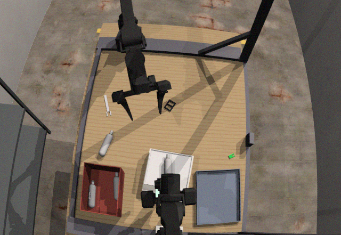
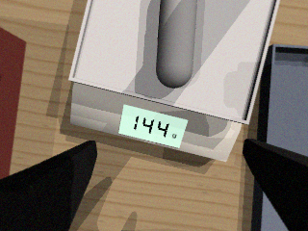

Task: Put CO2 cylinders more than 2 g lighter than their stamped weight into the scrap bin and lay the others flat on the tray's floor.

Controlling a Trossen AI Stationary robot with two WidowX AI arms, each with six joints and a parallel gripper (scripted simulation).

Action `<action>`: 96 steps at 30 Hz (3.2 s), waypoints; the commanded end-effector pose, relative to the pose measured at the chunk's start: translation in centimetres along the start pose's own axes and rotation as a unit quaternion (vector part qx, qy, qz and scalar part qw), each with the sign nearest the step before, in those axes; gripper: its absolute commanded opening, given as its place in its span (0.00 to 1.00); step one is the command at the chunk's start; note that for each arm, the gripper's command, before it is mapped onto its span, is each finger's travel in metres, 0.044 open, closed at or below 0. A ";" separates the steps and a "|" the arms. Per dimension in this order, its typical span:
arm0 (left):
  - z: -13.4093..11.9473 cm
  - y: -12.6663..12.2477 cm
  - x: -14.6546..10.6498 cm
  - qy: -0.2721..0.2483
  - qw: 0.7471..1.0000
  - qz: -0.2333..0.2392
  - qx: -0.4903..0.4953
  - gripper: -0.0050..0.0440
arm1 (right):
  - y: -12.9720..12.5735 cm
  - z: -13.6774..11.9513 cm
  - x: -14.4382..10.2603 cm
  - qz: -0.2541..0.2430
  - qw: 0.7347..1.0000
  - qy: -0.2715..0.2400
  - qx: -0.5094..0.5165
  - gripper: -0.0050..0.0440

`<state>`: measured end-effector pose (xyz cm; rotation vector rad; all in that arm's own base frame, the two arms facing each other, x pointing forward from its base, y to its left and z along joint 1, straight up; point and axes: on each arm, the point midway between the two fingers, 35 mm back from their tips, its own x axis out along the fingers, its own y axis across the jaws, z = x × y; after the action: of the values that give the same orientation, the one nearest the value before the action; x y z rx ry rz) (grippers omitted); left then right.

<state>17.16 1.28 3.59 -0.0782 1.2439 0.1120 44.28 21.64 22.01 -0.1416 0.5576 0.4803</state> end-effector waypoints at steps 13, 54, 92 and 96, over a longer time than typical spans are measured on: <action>-0.9 0.1 -0.5 -0.017 1.000 0.000 -0.005 1.00 | 0.1 1.5 -0.1 -0.008 1.000 -0.020 0.005 1.00; 11.3 -1.2 5.8 0.030 0.999 -0.013 0.038 0.62 | 2.4 -7.1 -10.0 0.015 1.000 -0.016 -0.009 1.00; 11.5 -1.3 8.6 0.022 0.999 -0.012 0.037 0.46 | 2.4 -7.1 -10.0 0.015 1.000 -0.016 -0.009 1.00; 11.5 -1.3 8.6 0.022 0.999 -0.012 0.037 0.38 | 2.4 -7.1 -10.0 0.015 1.000 -0.016 -0.009 1.00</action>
<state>30.51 1.69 -1.37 -0.0333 1.3079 0.0442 32.46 17.88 20.62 -0.1462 0.5440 0.5134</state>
